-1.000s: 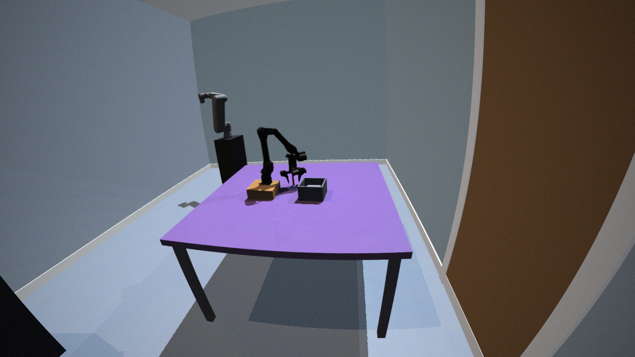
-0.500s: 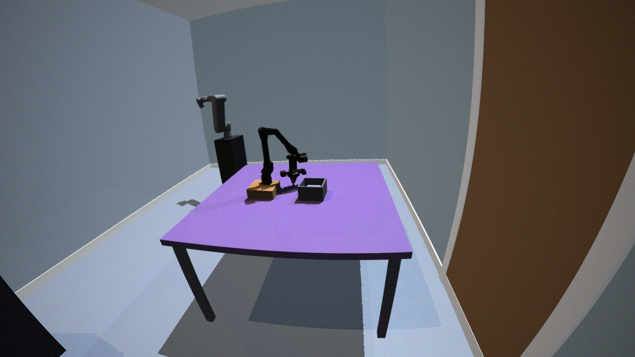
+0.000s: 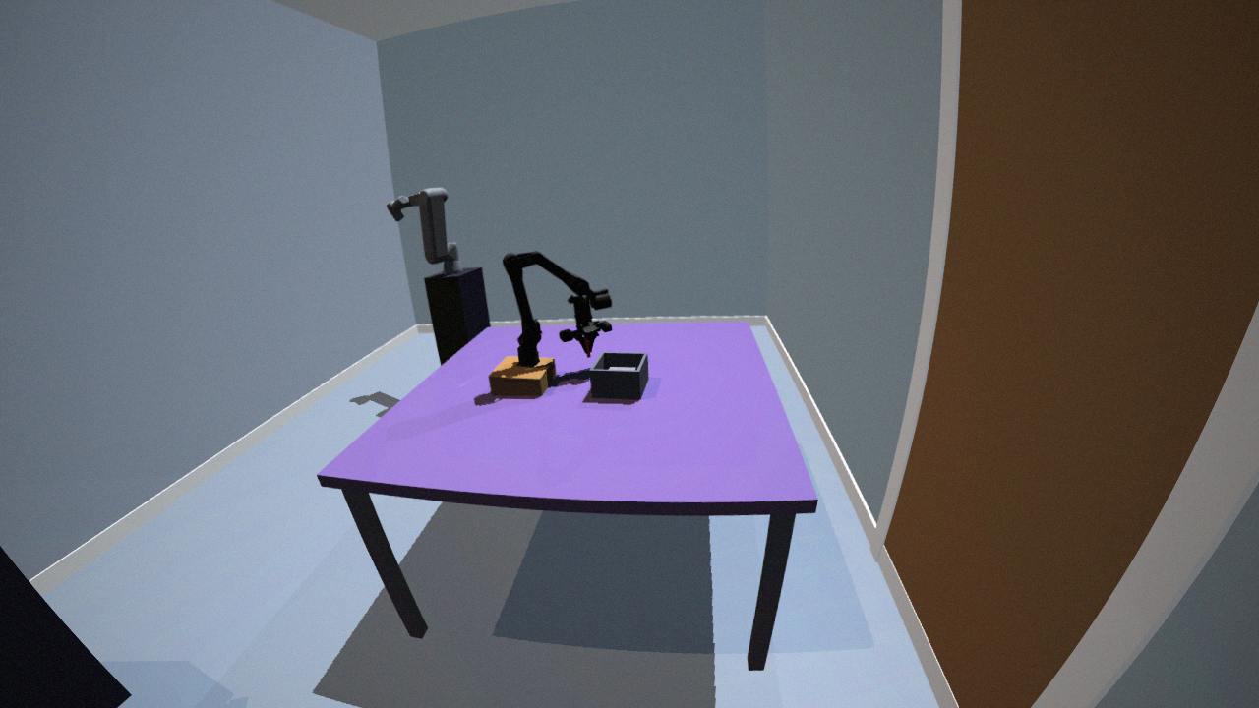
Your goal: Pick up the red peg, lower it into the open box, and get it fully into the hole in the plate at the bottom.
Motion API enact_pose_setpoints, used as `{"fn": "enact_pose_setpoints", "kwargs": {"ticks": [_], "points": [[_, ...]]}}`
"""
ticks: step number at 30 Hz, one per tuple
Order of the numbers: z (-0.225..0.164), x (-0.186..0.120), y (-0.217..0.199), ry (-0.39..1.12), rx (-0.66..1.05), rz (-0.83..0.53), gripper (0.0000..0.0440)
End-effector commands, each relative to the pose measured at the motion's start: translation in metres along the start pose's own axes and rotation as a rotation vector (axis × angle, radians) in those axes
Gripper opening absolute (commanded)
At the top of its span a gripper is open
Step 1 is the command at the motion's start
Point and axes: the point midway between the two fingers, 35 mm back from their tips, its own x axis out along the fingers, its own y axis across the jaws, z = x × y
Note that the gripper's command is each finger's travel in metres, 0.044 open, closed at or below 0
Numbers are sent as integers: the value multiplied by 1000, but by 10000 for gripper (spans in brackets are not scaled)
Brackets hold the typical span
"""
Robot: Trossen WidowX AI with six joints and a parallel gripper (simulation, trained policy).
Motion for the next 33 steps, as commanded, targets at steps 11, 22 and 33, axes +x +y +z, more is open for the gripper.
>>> {"fn": "enact_pose_setpoints", "kwargs": {"ticks": [11, 22, 33], "points": [[42, -64, 29, -122, -51, 108, 0], [91, -77, 37, -186, 9, 127, 0], [134, -76, 38, -228, 80, 134, 0]]}}
